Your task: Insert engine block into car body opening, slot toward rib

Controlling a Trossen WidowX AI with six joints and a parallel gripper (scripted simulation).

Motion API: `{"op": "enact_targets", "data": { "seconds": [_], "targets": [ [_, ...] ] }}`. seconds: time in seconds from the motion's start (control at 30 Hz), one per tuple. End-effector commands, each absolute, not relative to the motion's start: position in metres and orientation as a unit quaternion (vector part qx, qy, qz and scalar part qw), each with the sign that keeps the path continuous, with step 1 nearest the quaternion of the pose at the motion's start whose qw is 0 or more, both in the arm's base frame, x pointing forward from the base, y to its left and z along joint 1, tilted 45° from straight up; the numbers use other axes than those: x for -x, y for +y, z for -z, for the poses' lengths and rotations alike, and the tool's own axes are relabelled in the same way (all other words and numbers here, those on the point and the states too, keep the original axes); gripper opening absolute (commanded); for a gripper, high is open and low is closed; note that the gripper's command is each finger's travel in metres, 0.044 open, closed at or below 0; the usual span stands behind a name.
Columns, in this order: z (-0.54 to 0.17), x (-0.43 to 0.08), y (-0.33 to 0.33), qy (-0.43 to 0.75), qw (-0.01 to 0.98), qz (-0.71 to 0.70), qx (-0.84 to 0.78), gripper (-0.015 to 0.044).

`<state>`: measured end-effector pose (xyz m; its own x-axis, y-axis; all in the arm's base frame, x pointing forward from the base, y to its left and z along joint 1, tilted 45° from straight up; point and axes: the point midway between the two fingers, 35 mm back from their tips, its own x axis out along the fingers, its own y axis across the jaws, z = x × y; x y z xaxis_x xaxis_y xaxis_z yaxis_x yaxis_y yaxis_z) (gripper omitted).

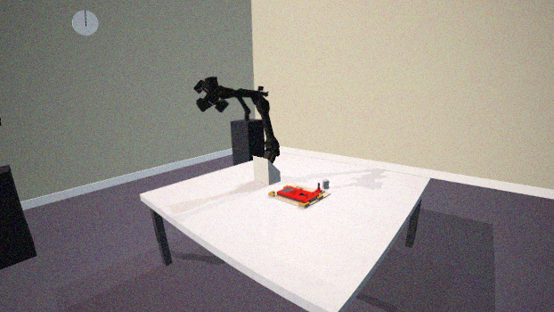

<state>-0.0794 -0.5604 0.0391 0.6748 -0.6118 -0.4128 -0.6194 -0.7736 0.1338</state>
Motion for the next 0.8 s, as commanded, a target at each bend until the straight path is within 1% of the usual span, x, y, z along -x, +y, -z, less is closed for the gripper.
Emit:
{"op": "enact_targets", "data": {
  "seconds": [0.0,0.4,0.77],
  "targets": [
    [-0.045,0.053,-0.559,0.307,-0.029,-0.247,0.919,0.0440],
    [-0.053,-0.035,-0.545,0.188,-0.160,-0.294,0.923,0.0440],
    [-0.058,-0.113,-0.516,0.068,-0.283,-0.306,0.907,0.0440]
  ]
}}
